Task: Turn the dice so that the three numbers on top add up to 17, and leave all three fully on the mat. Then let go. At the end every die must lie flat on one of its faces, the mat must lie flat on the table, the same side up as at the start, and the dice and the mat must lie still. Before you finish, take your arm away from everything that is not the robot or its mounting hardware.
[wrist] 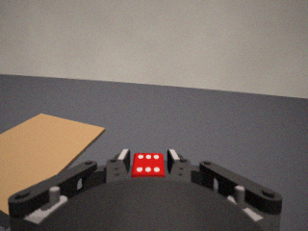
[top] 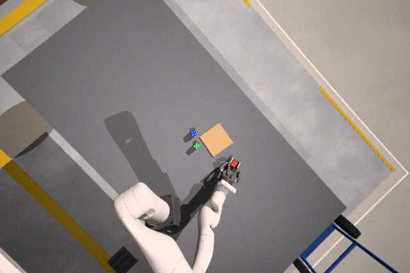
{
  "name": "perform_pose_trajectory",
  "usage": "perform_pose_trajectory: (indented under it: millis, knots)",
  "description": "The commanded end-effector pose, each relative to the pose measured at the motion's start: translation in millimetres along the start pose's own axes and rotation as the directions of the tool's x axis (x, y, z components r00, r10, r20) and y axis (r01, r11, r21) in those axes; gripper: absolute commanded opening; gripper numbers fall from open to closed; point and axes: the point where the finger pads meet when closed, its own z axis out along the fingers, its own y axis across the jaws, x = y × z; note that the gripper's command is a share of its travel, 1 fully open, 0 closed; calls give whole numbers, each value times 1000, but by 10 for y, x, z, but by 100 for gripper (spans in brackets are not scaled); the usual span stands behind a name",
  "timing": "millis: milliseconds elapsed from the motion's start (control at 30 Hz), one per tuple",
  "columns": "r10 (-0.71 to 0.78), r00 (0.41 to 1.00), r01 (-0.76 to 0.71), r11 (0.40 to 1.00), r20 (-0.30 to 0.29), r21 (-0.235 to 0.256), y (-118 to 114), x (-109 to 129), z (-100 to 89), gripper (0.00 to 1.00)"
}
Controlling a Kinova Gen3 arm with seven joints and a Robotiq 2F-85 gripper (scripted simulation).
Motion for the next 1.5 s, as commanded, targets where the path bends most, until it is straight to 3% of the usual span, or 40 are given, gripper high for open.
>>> perform_pose_trajectory:
  millis: [0,933,1467]
  knots:
    - [-1,1000,1,1000,-1,-1,5,7,-2,46]
    - [-1,1000,1,1000,-1,-1,5,7,-10,46]
    - [-1,1000,1,1000,-1,-1,5,7,-427,46]
